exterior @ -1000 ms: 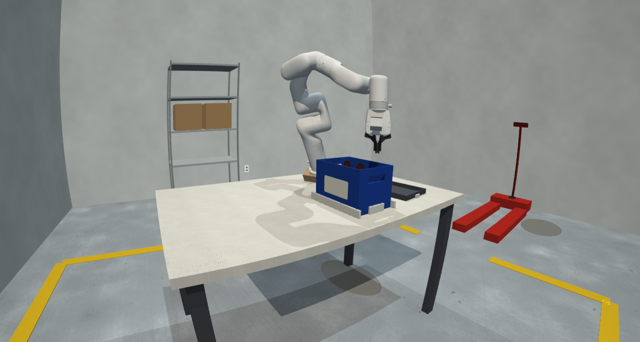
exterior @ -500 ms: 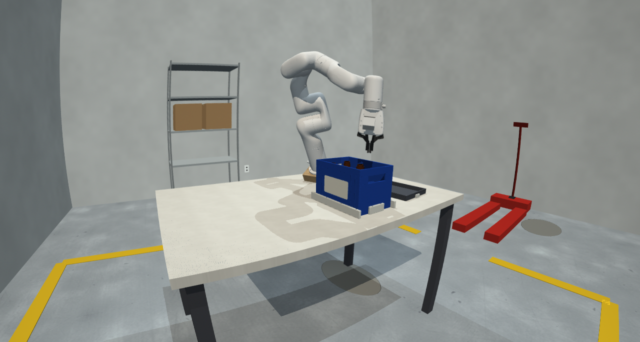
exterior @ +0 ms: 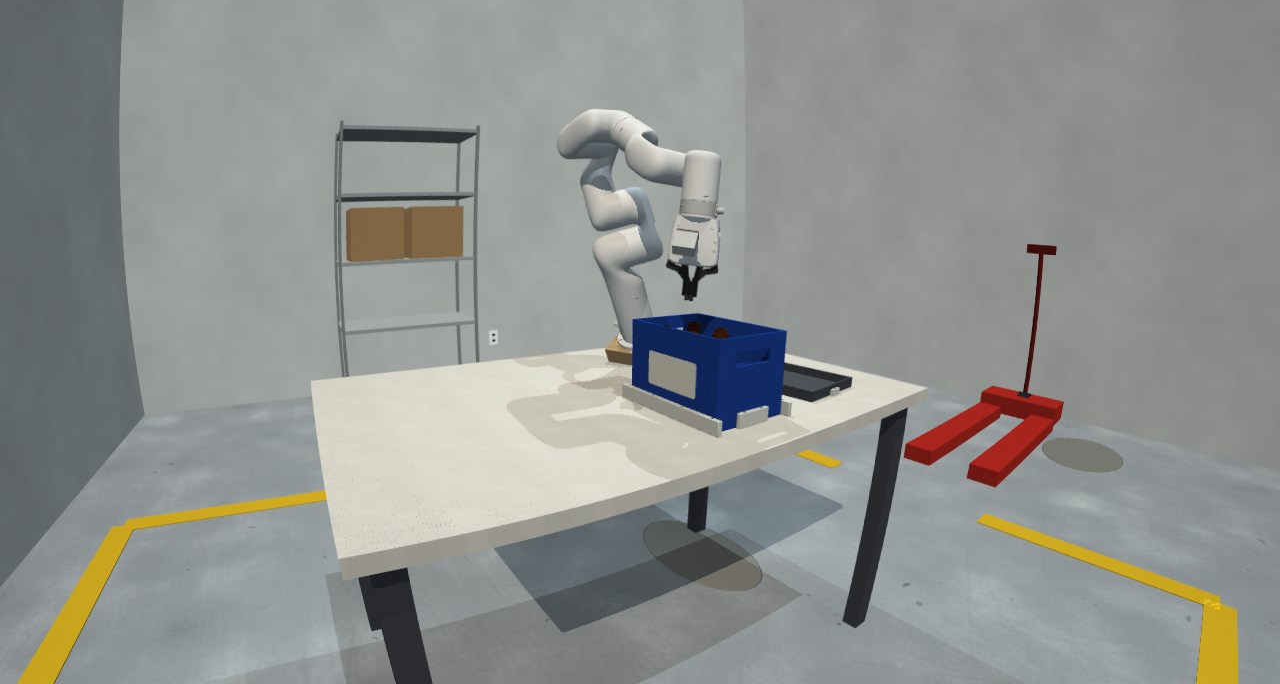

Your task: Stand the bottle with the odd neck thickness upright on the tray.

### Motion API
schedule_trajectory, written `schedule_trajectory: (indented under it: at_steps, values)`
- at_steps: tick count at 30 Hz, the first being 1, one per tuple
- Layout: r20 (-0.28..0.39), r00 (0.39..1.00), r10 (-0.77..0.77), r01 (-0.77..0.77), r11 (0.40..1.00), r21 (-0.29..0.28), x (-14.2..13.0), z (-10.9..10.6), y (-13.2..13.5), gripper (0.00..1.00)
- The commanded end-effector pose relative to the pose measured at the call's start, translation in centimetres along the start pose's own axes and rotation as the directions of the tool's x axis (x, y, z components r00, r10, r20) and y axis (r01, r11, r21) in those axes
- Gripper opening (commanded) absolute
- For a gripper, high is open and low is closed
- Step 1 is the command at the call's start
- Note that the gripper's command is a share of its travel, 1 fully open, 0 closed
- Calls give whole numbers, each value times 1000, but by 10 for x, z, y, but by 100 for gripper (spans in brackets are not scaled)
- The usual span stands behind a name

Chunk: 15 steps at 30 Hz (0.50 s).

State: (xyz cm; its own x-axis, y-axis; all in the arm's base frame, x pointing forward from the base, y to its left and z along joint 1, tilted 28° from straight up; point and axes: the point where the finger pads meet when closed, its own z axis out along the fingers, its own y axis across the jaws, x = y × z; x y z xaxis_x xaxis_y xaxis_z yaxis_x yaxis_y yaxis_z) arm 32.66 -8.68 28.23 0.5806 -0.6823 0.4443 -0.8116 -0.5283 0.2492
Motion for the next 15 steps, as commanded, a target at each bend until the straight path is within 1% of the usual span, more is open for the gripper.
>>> schedule_trajectory:
  at_steps: [1,3,5,12,13,15]
  values:
    - [1,1000,1,-1,999,46,-17,0,36,0]
    - [9,1000,1,-1,998,69,-25,3,46,0]
    - [14,1000,0,-1,997,83,-29,4,51,0]
    - [14,1000,0,-1,997,84,-30,4,52,0]
    - [14,1000,0,-1,997,84,-30,4,52,65]
    - [14,1000,0,-1,997,84,-30,4,52,65]
